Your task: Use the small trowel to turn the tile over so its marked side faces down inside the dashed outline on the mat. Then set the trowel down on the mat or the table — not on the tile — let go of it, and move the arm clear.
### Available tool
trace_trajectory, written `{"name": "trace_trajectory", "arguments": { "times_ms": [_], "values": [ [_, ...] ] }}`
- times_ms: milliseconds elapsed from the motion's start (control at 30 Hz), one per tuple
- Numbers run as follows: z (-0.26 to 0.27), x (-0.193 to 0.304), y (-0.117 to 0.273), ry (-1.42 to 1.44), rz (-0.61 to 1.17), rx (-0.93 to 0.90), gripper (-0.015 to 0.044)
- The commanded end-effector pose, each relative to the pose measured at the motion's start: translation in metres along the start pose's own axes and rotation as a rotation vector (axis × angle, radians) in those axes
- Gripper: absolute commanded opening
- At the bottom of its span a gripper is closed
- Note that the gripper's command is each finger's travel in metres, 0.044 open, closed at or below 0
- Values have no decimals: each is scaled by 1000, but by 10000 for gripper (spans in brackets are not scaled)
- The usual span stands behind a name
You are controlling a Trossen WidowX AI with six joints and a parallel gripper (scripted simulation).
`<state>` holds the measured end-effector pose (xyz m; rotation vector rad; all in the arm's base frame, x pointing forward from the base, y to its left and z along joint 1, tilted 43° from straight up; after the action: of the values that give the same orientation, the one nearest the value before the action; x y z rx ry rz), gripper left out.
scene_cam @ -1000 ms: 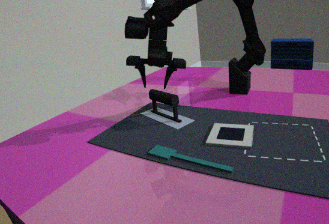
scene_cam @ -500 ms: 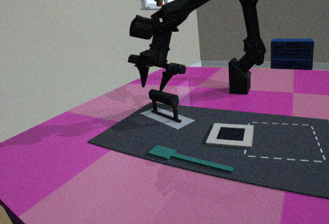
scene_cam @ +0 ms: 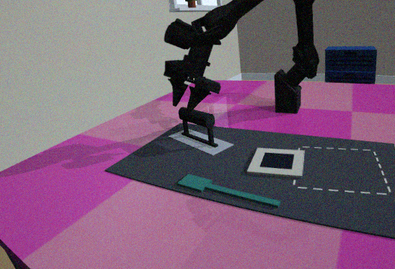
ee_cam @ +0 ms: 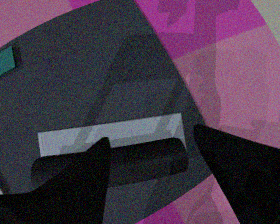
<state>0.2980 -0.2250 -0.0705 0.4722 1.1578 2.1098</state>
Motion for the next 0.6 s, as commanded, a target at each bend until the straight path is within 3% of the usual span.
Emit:
{"name": "trace_trajectory", "arguments": {
  "times_ms": [0,567],
  "values": [
    [2,2,2,-107,-40,-12,300],
    [6,19,6,-645,-185,-106,300]
  ]
}}
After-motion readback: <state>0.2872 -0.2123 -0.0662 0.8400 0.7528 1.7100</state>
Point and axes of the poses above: the point midway between the two fingers, 35 mm back from their tips, its own y axis back along the fingers, its own z axis across the jaws, x = y × z, the point moved 7 cm from there along y, back along the fingers, and after that the axes turned 14 degrees about -y, right-handed, at the moved point
